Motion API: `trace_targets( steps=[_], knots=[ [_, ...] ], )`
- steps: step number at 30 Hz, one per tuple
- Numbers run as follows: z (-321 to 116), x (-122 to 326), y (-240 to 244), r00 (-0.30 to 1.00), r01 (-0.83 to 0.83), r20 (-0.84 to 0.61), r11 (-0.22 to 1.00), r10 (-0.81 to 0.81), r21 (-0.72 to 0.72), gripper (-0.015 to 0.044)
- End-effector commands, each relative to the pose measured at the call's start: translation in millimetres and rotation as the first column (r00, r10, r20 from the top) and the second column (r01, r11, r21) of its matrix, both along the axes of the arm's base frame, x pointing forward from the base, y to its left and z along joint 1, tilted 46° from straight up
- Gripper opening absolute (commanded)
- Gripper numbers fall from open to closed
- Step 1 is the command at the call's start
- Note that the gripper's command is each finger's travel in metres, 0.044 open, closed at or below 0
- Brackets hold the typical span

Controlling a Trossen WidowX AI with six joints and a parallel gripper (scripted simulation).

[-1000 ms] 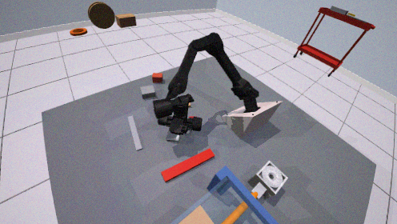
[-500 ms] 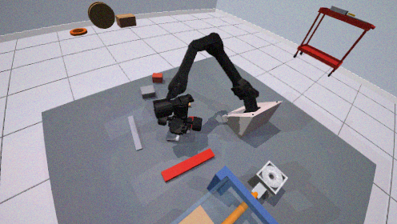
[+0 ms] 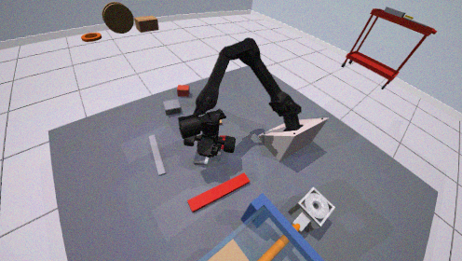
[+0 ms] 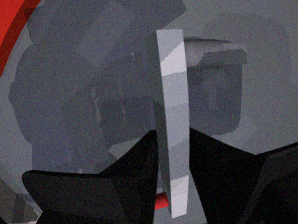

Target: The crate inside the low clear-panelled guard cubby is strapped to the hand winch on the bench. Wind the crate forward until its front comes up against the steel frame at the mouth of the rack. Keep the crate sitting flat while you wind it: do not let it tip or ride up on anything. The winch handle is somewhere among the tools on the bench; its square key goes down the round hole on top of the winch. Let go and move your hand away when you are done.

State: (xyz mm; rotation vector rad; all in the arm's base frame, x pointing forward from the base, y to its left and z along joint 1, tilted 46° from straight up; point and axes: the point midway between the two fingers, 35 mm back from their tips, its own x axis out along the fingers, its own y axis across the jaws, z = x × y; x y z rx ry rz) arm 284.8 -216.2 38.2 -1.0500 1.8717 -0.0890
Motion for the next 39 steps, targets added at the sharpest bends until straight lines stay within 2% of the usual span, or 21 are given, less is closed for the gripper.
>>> trace_targets(
  steps=[1, 5, 8, 15, 31, 39],
  knots=[
    [1.9, 1.8, 1.5, 1.0, 0.0, 0.004, 1.0, 0.0, 0.0, 0.0],
    [24.1, 15.7, 25.9, 1.0, -0.001, 0.007, 1.0, 0.001, 0.011, 0.0],
    [59.2, 27.3, 62.7, 1.0, -0.001, 0.006, 1.0, 0.001, 0.016, 0.0],
    [106.9, 28.4, 107.6, 1.0, 0.0, 0.0, 1.0, 0.0, 0.006, 0.0],
    [105.3, 27.4, 106.8, 1.0, 0.002, -0.008, 1.0, -0.002, 0.003, 0.0],
    [68.8, 46.0, 156.0, 0.999, 0.01, 0.036, 0.999, -0.012, 0.039, 0.0]
  ],
)
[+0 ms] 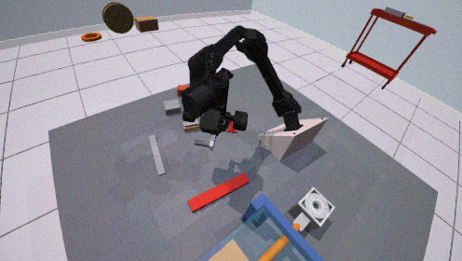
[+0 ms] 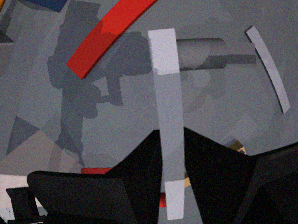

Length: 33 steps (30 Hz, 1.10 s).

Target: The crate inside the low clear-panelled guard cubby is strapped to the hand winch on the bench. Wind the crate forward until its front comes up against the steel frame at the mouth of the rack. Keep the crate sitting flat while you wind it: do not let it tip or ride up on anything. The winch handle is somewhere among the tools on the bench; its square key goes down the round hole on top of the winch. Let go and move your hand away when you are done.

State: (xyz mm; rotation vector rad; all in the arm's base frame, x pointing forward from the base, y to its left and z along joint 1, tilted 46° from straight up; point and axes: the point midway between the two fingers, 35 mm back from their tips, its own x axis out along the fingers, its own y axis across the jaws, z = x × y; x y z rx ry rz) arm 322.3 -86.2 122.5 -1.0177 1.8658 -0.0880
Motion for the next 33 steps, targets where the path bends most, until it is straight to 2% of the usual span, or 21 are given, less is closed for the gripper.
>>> trace_targets(
  steps=[1, 17, 33],
  knots=[
    [-20.5, 10.0, 33.1, 1.0, -0.005, 0.028, 1.0, 0.004, 0.023, 0.0],
    [-102.5, 9.0, 142.7, 0.992, 0.066, 0.101, 0.996, -0.072, 0.058, 0.0],
    [-181.1, -40.1, 235.6, 0.974, 0.158, 0.159, 0.987, -0.162, 0.038, 0.0]
  ],
)
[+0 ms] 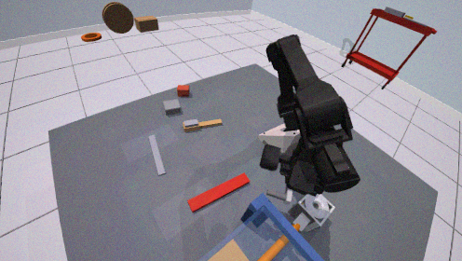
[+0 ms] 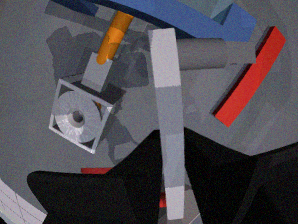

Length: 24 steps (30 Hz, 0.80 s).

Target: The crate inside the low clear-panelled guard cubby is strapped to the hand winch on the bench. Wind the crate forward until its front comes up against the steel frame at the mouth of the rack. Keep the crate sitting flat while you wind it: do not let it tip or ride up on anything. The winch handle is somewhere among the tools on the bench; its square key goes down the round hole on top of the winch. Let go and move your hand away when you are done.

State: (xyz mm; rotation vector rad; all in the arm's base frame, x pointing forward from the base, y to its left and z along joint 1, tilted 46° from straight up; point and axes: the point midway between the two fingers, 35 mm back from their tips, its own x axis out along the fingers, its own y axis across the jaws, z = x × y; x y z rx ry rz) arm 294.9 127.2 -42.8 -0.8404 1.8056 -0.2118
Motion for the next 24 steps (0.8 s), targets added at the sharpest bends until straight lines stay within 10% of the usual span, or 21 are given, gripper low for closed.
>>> trace_targets(
  steps=[1, 24],
  knots=[
    [-20.5, -17.1, 27.0, 0.999, 0.027, 0.027, 1.0, -0.027, -0.005, 0.0],
    [-77.3, -82.0, 68.9, 0.993, 0.099, 0.066, 0.993, -0.095, -0.067, 0.0]
  ],
)
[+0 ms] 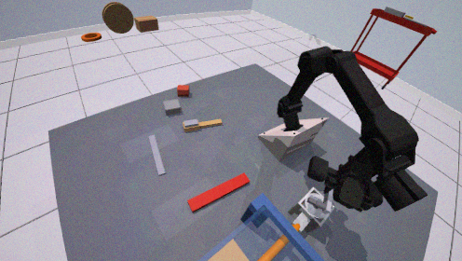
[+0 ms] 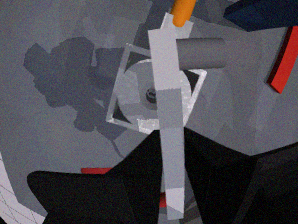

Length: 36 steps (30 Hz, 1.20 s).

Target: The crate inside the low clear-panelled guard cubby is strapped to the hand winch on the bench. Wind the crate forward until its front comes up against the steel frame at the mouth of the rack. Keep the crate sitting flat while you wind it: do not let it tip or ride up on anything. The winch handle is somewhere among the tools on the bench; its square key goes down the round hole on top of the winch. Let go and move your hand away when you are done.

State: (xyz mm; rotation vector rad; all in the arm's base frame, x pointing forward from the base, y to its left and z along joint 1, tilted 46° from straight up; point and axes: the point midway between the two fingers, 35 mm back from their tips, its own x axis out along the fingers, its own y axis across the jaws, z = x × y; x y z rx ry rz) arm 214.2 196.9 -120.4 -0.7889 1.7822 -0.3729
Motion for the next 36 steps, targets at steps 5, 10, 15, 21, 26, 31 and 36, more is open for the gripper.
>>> trace_targets(
  steps=[5, 10, 15, 21, 26, 31, 36],
  knots=[
    [0.3, -1.0, -0.9, 0.999, 0.032, -0.021, 0.995, -0.03, 0.095, 0.0],
    [0.2, -0.8, -1.1, 0.998, 0.063, -0.035, 0.982, -0.058, 0.175, 0.0],
    [0.1, -0.6, -1.3, 0.995, 0.092, -0.05, 0.964, -0.082, 0.248, 0.0],
    [0.0, -0.4, -1.6, 0.991, 0.128, -0.071, 0.934, -0.11, 0.334, 0.0],
    [-0.1, -0.3, -1.9, 0.987, 0.16, -0.091, 0.899, -0.134, 0.408, 0.0],
    [-0.2, -0.2, -2.2, 0.982, 0.187, -0.11, 0.863, -0.153, 0.469, 0.0],
    [-0.3, -0.1, -2.5, 0.976, 0.216, -0.132, 0.819, -0.171, 0.532, 0.0]
  ],
)
